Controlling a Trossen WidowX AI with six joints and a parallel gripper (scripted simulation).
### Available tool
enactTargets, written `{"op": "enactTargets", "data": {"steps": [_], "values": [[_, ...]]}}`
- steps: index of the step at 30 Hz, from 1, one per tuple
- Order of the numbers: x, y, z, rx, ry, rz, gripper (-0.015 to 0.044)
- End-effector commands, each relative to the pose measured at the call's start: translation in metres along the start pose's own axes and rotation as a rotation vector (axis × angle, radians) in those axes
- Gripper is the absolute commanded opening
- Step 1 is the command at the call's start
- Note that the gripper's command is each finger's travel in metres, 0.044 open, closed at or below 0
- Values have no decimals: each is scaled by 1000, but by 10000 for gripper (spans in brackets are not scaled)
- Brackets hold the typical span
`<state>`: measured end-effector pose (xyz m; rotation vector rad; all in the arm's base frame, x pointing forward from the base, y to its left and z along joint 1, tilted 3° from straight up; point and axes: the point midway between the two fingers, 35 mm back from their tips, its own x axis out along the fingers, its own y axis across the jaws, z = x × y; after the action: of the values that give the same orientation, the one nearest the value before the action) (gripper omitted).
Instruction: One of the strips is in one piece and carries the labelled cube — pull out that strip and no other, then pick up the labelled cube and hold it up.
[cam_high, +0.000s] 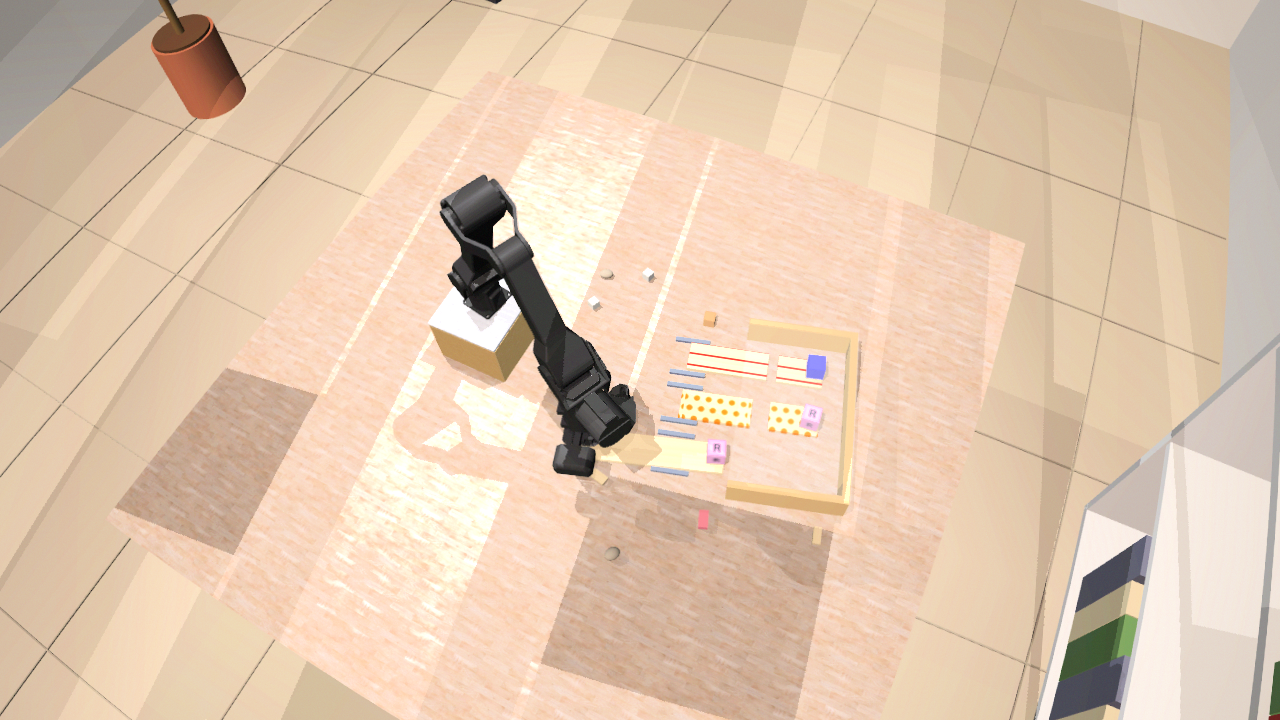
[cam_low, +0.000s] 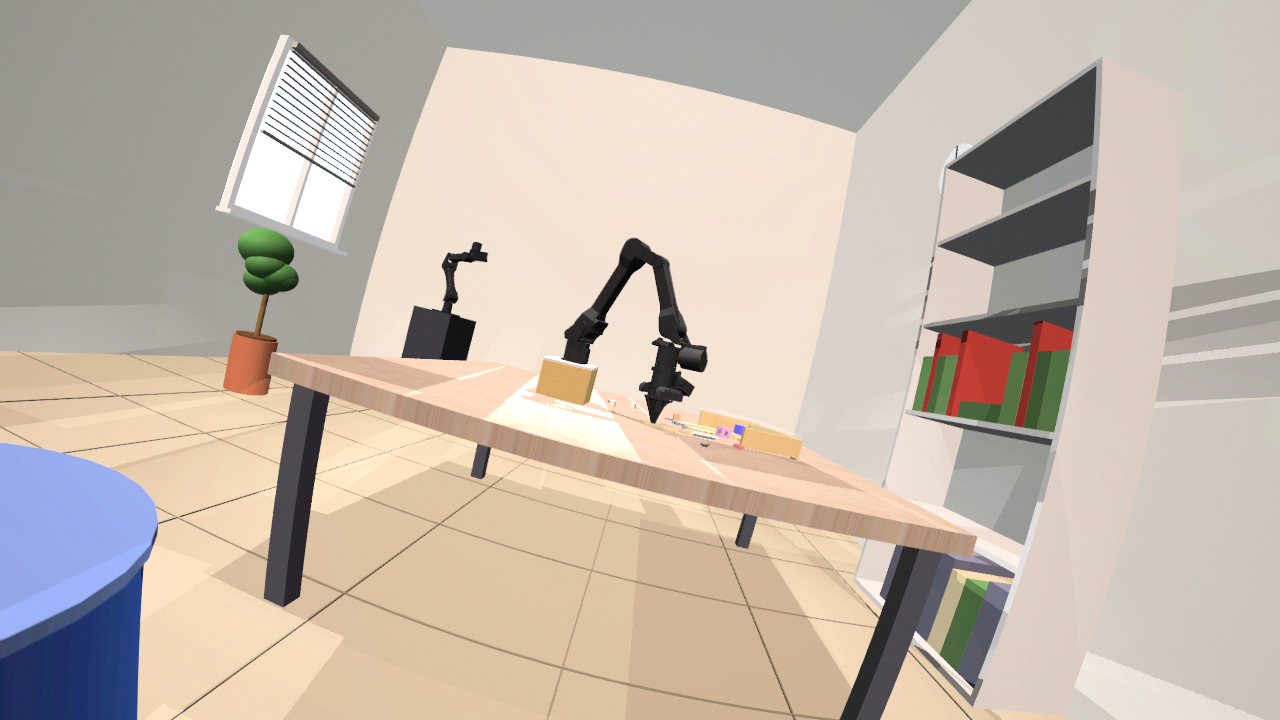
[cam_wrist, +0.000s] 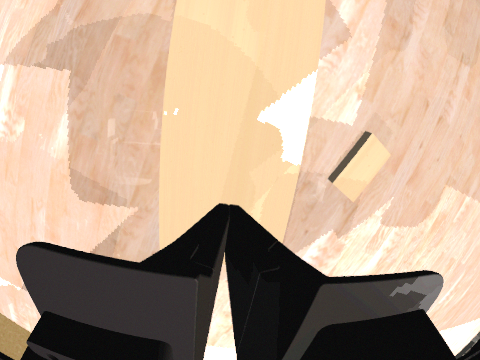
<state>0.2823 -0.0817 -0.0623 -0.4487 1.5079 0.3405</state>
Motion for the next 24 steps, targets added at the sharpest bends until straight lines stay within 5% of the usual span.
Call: {"op": "enactTargets", "data": {"steps": [1,24], "values": [[5,5,-15,2,26,17,0],[5,6,-31,2,27,17,0]]}}
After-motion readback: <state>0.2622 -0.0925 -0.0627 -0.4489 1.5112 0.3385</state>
